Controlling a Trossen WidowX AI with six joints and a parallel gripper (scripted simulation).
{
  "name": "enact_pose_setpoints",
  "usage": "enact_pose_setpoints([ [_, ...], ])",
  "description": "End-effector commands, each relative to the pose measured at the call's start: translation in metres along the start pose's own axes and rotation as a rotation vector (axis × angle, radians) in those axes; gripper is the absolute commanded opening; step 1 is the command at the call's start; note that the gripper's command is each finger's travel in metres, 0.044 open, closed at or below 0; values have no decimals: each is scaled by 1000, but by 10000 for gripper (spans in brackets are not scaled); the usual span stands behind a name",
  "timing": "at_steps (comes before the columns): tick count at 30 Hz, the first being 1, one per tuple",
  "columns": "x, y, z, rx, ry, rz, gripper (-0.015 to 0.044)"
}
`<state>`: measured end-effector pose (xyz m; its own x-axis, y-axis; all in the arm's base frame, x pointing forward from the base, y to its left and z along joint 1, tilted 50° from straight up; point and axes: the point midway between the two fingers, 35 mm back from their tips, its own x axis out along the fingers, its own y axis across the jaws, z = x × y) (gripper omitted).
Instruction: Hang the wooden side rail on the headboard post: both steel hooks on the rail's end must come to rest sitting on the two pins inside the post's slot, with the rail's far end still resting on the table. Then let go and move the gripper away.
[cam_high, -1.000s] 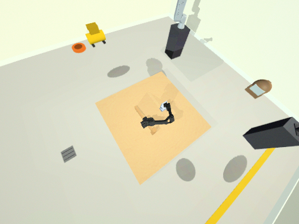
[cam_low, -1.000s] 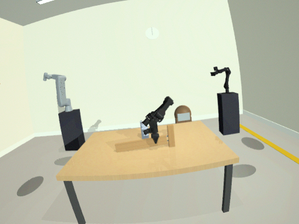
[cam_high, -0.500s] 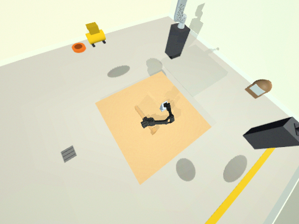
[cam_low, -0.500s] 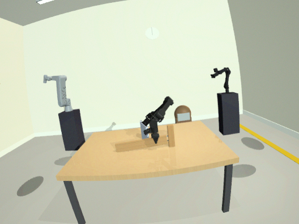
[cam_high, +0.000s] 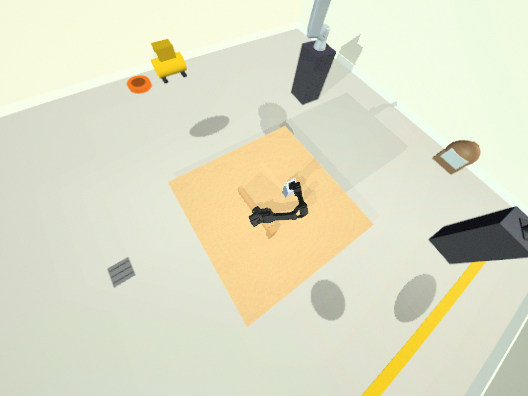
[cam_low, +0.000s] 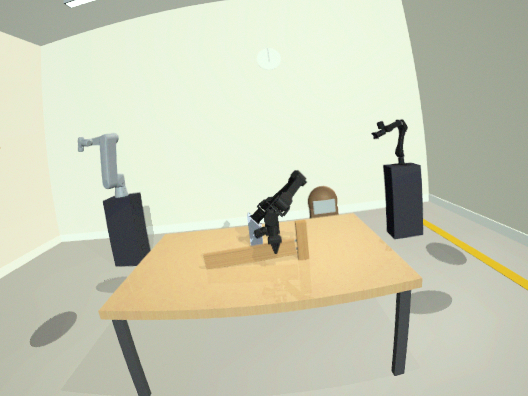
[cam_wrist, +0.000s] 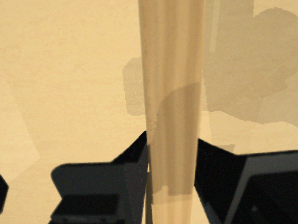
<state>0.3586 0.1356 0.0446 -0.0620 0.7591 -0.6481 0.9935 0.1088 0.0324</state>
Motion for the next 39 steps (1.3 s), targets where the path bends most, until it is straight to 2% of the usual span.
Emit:
enact_pose_setpoints([
  [1, -4, 2, -1, 3, 1, 10, 0],
  [39, -3, 2, -5, 3, 1, 10, 0],
])
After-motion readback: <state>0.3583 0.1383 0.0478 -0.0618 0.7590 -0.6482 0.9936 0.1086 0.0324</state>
